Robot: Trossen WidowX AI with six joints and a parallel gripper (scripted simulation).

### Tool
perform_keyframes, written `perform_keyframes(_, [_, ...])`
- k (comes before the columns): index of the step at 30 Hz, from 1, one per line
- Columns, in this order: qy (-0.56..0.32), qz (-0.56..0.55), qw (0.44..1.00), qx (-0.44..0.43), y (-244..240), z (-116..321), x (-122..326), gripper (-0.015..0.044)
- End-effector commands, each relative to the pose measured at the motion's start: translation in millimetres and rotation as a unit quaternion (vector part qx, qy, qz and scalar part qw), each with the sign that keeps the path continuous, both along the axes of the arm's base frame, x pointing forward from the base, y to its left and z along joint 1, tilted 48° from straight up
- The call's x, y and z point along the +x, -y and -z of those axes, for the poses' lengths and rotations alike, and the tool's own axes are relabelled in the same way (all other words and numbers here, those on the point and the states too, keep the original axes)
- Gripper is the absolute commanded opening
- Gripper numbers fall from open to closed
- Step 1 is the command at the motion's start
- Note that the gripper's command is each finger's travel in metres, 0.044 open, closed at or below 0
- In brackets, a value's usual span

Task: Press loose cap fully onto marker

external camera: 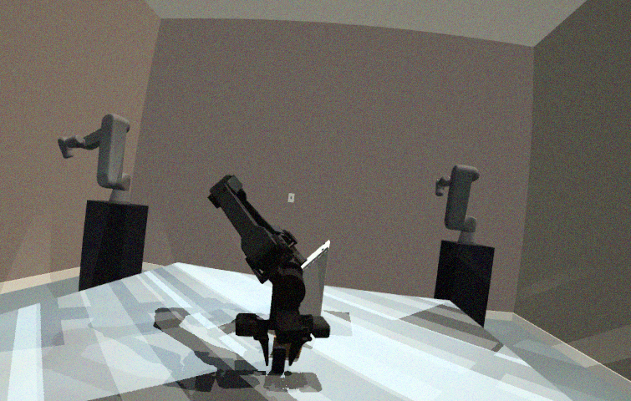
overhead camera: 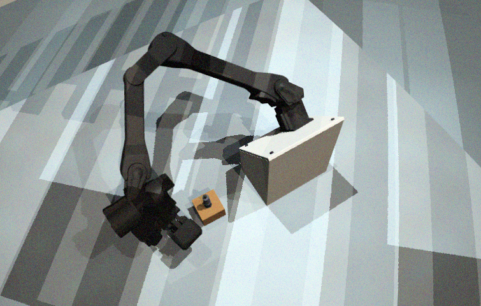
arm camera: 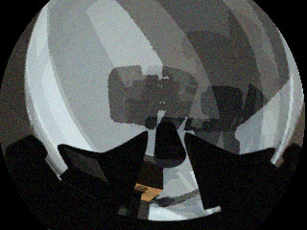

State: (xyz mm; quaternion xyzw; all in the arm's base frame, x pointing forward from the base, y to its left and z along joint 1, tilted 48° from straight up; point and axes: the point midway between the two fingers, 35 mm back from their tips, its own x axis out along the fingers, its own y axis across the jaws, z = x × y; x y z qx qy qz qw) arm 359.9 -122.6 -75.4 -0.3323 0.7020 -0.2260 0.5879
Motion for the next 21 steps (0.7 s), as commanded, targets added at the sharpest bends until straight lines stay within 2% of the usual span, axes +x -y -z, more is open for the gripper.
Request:
perform_keyframes(1, [-0.002,-0.002,1.0,-0.002,1,1,-1,0.0157])
perform_keyframes(2, [-0.002,-0.002,1.0,-0.002,1,1,-1,0.0131])
perform_keyframes(11, [-0.002,-0.002,1.0,-0.002,1,1,0,0.0071])
perform_keyframes(14, [-0.002,-0.002,1.0,-0.001,-2,-2,0,0.0])
perform_keyframes(21, [-0.001,-0.002,1.0,0.0,-19,-16,3,0.0])
